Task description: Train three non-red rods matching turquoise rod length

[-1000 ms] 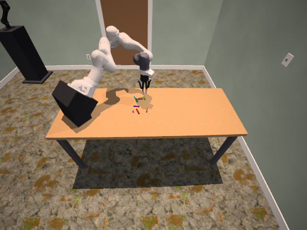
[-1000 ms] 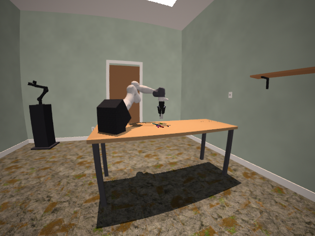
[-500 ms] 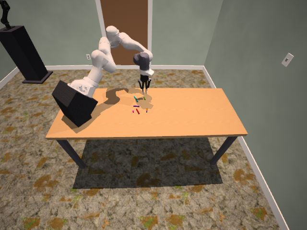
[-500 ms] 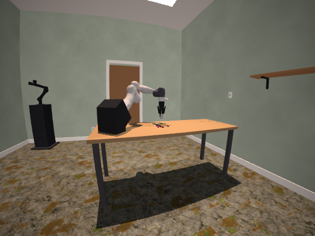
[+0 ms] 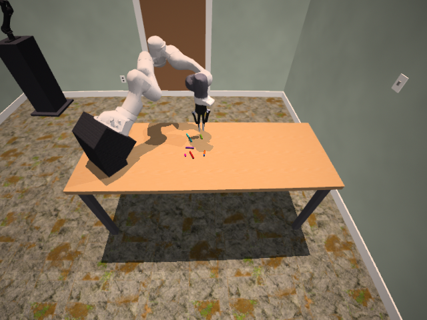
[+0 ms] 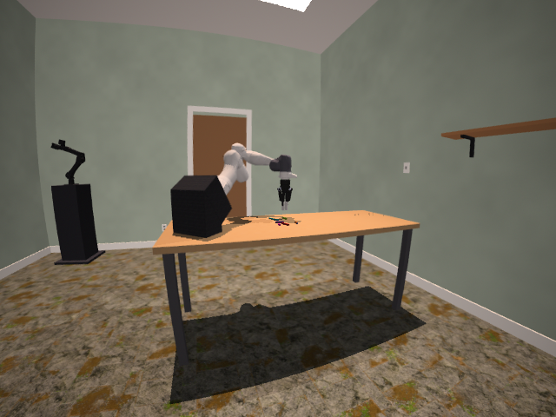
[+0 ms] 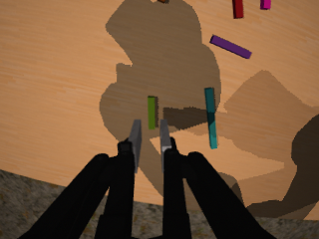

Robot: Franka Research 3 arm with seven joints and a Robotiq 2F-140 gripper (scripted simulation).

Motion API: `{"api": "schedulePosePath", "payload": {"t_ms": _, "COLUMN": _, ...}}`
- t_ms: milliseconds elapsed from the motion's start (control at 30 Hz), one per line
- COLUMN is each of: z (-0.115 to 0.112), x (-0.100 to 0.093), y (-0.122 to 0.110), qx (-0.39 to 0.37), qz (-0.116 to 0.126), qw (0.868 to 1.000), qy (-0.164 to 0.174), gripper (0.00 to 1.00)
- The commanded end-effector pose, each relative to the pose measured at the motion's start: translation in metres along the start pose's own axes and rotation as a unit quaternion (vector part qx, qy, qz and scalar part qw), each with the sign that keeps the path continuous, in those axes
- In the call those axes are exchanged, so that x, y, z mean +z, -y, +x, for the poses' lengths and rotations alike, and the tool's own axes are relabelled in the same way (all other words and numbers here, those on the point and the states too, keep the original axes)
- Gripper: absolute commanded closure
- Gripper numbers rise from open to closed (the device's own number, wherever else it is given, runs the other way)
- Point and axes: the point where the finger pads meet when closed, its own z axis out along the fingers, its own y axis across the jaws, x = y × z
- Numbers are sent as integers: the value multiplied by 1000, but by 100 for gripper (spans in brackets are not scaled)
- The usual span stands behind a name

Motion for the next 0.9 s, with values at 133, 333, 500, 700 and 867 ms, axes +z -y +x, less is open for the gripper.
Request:
{"api": "schedulePosePath", "payload": {"t_ms": 133, "z": 1, "x": 8, "y": 0, "qx": -2, "qz": 1, "qw": 1000, "qy": 0, "gripper": 85}}
{"api": "schedulePosePath", "payload": {"t_ms": 333, "z": 1, "x": 14, "y": 0, "qx": -2, "qz": 1, "qw": 1000, "qy": 0, "gripper": 85}}
{"api": "schedulePosePath", "payload": {"t_ms": 500, "z": 1, "x": 22, "y": 0, "qx": -2, "qz": 1, "qw": 1000, "qy": 0, "gripper": 85}}
{"api": "schedulePosePath", "payload": {"t_ms": 700, "z": 1, "x": 31, "y": 0, "qx": -2, "qz": 1, "qw": 1000, "qy": 0, "gripper": 85}}
{"api": "schedulePosePath", "payload": {"t_ms": 867, "z": 1, "x": 36, "y": 0, "qx": -2, "qz": 1, "qw": 1000, "qy": 0, "gripper": 85}}
